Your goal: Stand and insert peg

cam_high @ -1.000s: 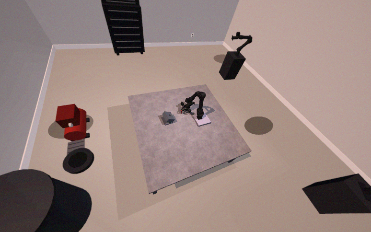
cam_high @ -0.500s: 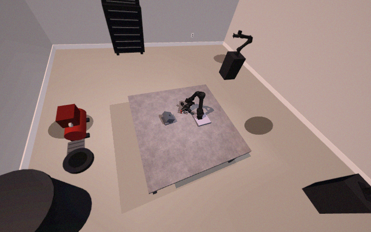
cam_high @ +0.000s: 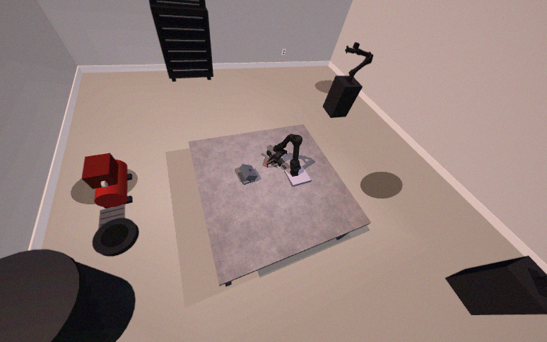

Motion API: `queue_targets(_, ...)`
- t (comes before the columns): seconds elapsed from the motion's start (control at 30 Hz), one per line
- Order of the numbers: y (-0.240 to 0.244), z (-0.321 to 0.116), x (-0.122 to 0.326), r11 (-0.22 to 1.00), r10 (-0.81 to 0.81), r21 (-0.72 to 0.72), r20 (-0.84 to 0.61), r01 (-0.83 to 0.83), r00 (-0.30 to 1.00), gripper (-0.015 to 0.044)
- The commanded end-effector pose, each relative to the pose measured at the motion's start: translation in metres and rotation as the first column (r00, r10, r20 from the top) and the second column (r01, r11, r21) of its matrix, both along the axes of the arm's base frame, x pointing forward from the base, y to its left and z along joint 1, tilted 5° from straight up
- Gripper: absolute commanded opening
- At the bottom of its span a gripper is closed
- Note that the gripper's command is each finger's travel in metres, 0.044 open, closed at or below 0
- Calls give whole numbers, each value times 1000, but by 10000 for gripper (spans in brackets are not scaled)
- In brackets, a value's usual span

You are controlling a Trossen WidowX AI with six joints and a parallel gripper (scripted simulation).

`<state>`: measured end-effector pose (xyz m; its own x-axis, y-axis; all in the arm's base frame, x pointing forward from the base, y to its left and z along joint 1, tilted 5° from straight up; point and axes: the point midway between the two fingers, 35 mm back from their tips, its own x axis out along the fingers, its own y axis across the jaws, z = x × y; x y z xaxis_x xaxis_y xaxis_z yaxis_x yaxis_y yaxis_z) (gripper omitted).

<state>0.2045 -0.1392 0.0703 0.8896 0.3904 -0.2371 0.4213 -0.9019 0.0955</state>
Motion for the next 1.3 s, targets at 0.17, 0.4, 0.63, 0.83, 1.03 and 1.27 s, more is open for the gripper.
queue_targets(0.17, -1, -2, -2, 1000, 0, 1, 4, 0, 1000, 50)
queue_targets(0.4, -1, -2, -3, 1000, 1, 2, 11, -1, 1000, 50)
queue_targets(0.63, -2, -2, -4, 1000, 1, 4, 17, -1, 1000, 50)
queue_targets(0.83, -2, -2, -5, 1000, 0, 6, 22, -1, 1000, 50)
queue_targets(1.03, -3, -2, -6, 1000, 0, 8, 28, 0, 1000, 50)
queue_targets(1.27, -3, -3, -7, 1000, 0, 11, 34, 0, 999, 50)
